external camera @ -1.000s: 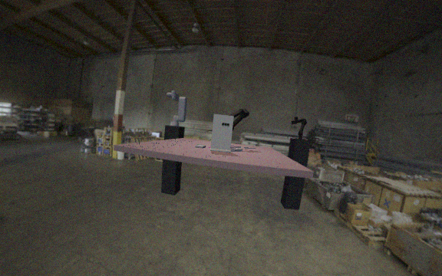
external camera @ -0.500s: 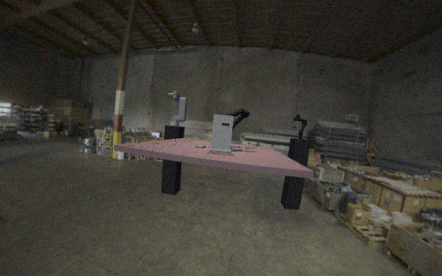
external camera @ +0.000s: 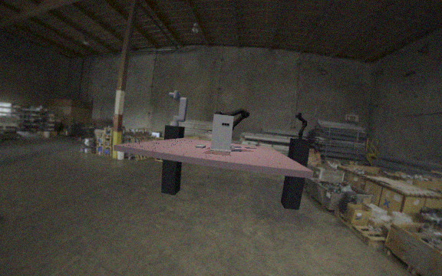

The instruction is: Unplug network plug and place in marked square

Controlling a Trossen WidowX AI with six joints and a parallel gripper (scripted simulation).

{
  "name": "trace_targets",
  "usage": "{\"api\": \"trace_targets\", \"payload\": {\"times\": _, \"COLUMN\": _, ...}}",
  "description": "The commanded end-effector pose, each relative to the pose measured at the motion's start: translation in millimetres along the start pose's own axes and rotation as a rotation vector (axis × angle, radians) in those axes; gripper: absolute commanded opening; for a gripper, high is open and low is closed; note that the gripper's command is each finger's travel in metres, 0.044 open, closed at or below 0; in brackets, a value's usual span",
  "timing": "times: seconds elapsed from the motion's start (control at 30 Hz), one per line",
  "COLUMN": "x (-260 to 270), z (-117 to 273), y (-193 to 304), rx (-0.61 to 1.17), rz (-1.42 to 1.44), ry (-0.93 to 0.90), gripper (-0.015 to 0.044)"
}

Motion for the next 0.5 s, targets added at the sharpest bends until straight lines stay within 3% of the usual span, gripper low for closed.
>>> {"api": "trace_targets", "payload": {"times": 0.0, "x": -11.6, "z": 10.1, "y": -1.1, "rx": 0.003, "rz": 0.0, "ry": 0.011, "gripper": 0.0156}}
{"api": "trace_targets", "payload": {"times": 0.47, "x": -36.5, "z": 44.7, "y": -7.1, "rx": 0.003, "rz": 0.011, "ry": 0.011, "gripper": 0.0156}}
Point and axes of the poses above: the point midway between the two fingers, 35 mm back from their tips, its own z axis back along the fingers, its own x axis across the jaws, y = z × x, the point moved 5 cm from there along z, back along the fingers, and after that the axes turned 14 degrees about -z, right-handed, at the moved point
